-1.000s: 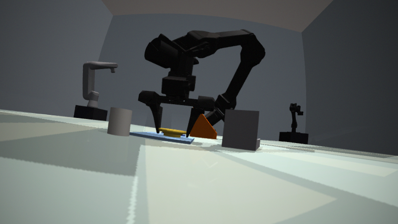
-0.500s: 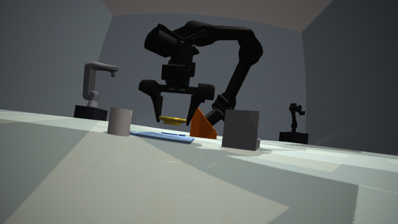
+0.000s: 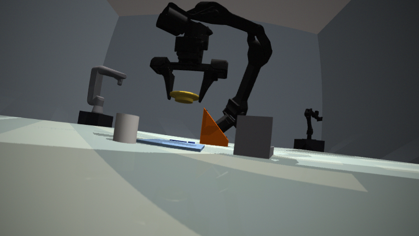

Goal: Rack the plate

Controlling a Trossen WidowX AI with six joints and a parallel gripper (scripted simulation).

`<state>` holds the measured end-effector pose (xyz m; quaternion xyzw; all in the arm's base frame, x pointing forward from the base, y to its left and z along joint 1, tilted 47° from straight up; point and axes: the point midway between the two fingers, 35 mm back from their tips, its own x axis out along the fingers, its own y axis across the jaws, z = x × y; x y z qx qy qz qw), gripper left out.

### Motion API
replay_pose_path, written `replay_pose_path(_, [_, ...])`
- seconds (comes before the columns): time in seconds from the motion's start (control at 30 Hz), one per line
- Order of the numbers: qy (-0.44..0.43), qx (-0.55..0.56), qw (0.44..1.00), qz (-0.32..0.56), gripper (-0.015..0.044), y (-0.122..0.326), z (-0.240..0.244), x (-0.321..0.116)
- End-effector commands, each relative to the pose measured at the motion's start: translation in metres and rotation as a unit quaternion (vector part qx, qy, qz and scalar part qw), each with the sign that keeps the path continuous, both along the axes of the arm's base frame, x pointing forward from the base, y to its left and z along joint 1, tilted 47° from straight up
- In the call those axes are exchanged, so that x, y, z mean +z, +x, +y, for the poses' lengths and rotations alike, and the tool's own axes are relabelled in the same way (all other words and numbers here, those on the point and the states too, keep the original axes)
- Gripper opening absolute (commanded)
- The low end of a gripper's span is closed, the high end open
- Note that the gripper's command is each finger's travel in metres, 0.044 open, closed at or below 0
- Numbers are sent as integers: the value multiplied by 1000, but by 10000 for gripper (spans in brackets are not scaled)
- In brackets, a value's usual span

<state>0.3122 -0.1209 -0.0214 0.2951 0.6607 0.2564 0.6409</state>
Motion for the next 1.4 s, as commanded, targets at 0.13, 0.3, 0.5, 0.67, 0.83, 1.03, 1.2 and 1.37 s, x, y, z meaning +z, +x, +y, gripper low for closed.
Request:
replay_pose_path(0.13, [-2,3,1000,-2,0,0,-23,21])
replay_pose_path(0.3, [-1,3,1000,-2,0,1,-32,31])
replay_pose_path(0.5, [-5,-39,998,41,0,0,-23,46])
replay_pose_path(0.67, [-11,-100,990,101,0,-3,-10,66])
replay_pose_path(0.83, [-17,-158,974,159,0,-7,4,85])
replay_pose_path(1.03, [-22,-229,947,226,0,-15,22,106])
replay_pose_path(1.2, [-26,-288,916,280,0,-22,36,122])
replay_pose_path(1.37, [-28,-345,878,331,0,-30,50,137])
